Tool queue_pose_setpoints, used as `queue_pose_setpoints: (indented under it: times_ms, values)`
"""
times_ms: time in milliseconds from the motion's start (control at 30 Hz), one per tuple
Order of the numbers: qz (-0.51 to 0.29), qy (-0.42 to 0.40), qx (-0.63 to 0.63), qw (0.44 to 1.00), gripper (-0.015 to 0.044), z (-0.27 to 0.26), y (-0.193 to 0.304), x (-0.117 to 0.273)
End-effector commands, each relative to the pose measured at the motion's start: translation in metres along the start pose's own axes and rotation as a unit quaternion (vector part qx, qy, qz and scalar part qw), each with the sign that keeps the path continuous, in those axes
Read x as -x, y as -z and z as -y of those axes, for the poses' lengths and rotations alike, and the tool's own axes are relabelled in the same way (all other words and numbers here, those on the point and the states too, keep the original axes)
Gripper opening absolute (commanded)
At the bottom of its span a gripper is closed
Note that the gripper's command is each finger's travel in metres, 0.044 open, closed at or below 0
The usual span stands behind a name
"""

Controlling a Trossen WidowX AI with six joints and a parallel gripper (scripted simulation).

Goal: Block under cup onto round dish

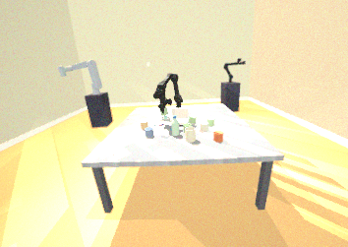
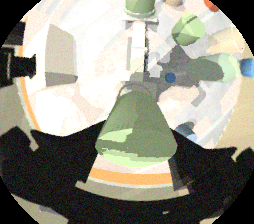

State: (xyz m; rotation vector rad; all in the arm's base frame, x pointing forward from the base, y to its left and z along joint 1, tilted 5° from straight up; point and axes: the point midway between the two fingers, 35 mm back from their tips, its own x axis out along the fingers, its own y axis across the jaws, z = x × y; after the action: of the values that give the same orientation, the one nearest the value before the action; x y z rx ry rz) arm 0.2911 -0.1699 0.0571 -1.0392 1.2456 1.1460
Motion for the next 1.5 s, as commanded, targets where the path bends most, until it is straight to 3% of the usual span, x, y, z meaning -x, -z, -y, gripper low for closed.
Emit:
queue_pose_setpoints:
  times_ms: [0, 700, 1467]
  values:
    - [-0.005, 0.004, 0.002, 1.0, 0.0, 0.001, 0.001, 0.008]
    - [-0.005, 0.004, 0.002, 1.0, 0.0, -0.003, -0.001, 0.035]
    - [0.0, 0.0, 0.0, 1.0, 0.0, -0.004, -0.002, 0.028]
